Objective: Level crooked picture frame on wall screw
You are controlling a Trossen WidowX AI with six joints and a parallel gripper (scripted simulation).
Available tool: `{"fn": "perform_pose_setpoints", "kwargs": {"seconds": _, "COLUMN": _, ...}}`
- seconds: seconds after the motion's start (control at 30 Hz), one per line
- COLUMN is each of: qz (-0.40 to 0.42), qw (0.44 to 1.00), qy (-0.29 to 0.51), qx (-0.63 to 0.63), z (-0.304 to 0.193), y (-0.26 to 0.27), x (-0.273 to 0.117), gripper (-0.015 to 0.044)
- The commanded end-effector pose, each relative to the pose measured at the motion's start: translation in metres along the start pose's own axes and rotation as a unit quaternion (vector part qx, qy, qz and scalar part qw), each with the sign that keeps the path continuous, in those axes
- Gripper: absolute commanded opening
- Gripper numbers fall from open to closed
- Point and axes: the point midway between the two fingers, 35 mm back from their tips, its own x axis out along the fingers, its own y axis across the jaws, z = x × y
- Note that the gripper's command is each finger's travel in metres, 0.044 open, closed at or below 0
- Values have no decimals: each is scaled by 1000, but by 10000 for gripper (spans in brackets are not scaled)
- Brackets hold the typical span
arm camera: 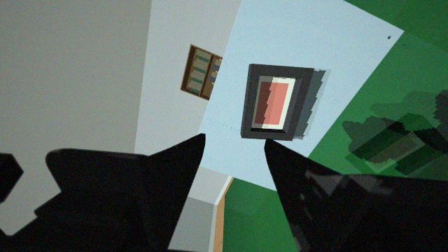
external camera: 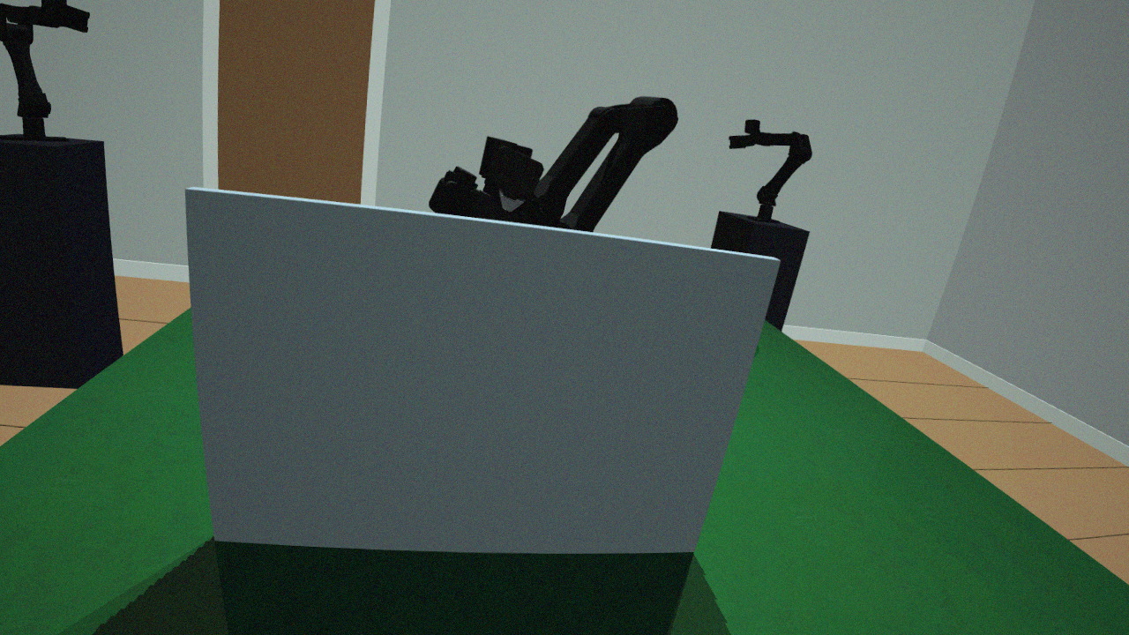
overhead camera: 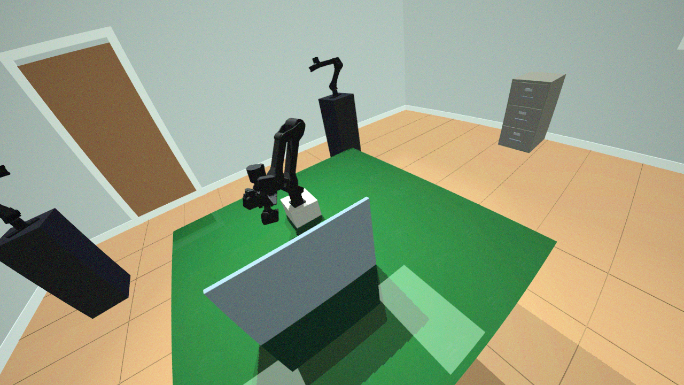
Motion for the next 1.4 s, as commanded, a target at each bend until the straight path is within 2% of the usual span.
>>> {"fn": "perform_pose_setpoints", "kwargs": {"seconds": 0.0, "qz": -3, "qw": 1000, "qy": -4, "qx": 2, "z": 2, "y": -7, "x": 10, "gripper": 260}}
{"fn": "perform_pose_setpoints", "kwargs": {"seconds": 0.33, "qz": -2, "qw": 1000, "qy": 1, "qx": 13, "z": -7, "y": -37, "x": 63, "gripper": 260}}
{"fn": "perform_pose_setpoints", "kwargs": {"seconds": 0.87, "qz": -1, "qw": 1000, "qy": 2, "qx": 13, "z": -2, "y": -40, "x": 70, "gripper": 260}}
{"fn": "perform_pose_setpoints", "kwargs": {"seconds": 1.17, "qz": 5, "qw": 1000, "qy": 0, "qx": -3, "z": -2, "y": -38, "x": 146, "gripper": 260}}
{"fn": "perform_pose_setpoints", "kwargs": {"seconds": 1.37, "qz": 5, "qw": 1000, "qy": 0, "qx": -3, "z": -3, "y": -38, "x": 148, "gripper": 260}}
